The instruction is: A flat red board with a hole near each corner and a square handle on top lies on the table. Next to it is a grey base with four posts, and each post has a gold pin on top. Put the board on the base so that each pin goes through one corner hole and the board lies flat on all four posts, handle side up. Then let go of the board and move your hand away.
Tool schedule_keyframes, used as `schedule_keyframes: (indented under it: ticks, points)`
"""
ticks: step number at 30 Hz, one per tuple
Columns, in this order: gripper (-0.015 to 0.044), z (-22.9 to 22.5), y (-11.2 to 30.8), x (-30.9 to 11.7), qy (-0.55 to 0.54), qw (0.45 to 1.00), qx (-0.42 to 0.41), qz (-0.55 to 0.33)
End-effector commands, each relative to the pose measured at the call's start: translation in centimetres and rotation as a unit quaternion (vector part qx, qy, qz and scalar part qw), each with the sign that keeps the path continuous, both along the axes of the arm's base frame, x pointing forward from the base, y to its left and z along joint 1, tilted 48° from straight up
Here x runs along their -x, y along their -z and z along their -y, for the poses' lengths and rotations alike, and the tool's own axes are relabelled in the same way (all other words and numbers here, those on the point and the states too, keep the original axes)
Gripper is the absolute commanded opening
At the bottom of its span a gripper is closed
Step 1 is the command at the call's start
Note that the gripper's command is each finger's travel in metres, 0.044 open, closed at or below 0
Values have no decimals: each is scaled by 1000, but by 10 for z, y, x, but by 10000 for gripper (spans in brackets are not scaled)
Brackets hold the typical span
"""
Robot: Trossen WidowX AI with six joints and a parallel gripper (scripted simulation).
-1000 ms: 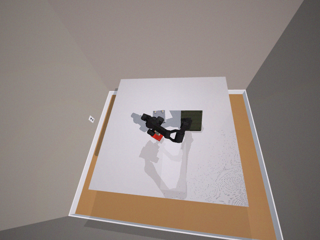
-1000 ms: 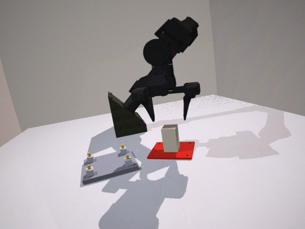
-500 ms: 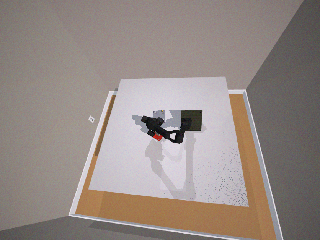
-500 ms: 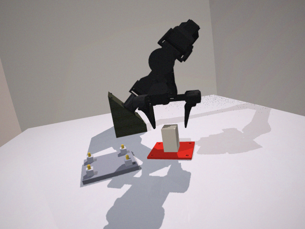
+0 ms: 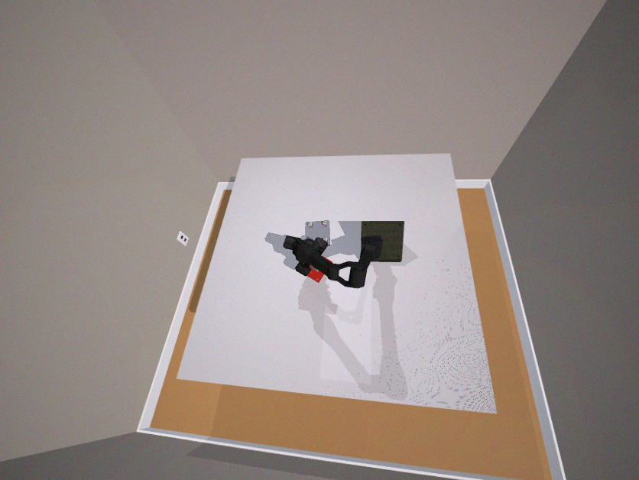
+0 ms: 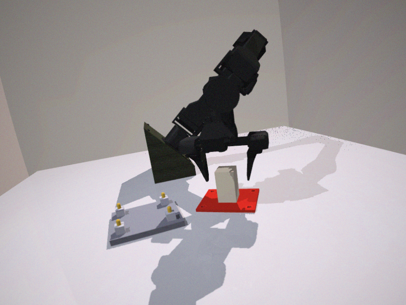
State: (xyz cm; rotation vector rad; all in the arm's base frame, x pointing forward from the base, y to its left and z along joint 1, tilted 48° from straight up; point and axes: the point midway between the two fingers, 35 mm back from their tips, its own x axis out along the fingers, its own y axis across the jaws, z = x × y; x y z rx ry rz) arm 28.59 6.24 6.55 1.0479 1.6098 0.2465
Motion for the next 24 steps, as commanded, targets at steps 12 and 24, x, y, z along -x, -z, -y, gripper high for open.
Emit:
schedule_keyframes:
  ticks: [12, 24]
  points:
    - [440, -18, 16, 5, 0, 1000, -6, -9]
    - [184, -18, 16, 5, 0, 1000, -6, -9]
